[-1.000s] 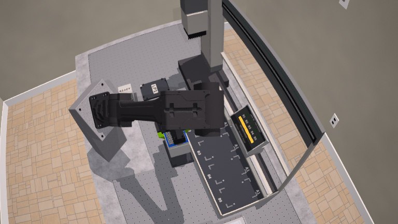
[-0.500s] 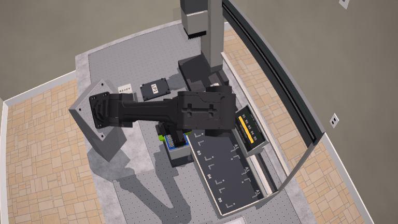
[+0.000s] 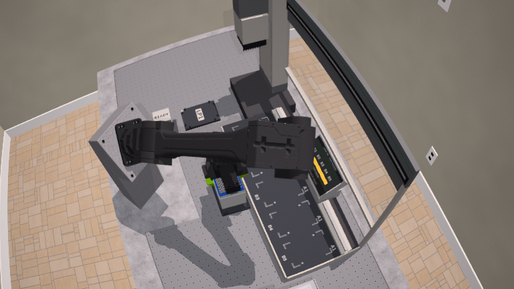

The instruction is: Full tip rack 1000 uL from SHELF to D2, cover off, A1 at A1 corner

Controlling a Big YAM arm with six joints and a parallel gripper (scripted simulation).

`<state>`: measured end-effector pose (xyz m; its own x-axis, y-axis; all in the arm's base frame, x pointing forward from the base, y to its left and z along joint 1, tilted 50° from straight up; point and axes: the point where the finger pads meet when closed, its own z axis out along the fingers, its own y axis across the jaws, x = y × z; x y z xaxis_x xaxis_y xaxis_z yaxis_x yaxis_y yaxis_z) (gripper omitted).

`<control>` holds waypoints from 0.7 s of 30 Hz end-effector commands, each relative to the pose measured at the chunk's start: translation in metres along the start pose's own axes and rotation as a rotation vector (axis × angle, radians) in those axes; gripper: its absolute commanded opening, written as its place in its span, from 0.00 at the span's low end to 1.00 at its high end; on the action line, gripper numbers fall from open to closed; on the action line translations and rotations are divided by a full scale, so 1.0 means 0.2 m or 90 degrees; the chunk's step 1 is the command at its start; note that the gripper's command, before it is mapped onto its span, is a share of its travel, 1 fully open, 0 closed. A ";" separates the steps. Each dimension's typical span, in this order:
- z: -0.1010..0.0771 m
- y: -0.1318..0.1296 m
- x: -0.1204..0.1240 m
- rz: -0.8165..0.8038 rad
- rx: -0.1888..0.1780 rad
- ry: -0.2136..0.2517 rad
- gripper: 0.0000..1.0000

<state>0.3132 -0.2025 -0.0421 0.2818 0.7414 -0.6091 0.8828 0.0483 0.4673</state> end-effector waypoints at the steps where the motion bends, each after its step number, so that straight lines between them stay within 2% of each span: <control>1: 0.02 0.02 0.00 -0.007 -0.006 -0.003 0.00; 14: 0.13 0.01 -0.01 -0.003 -0.002 -0.005 0.00; 17: 0.13 0.01 -0.01 -0.005 -0.003 -0.005 0.00; 18: 0.10 0.06 -0.01 -0.006 -0.018 -0.004 0.00; 21: 0.11 0.05 0.00 -0.007 -0.012 -0.001 0.00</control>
<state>0.3232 -0.2184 -0.0560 0.2809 0.7399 -0.6112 0.8821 0.0519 0.4682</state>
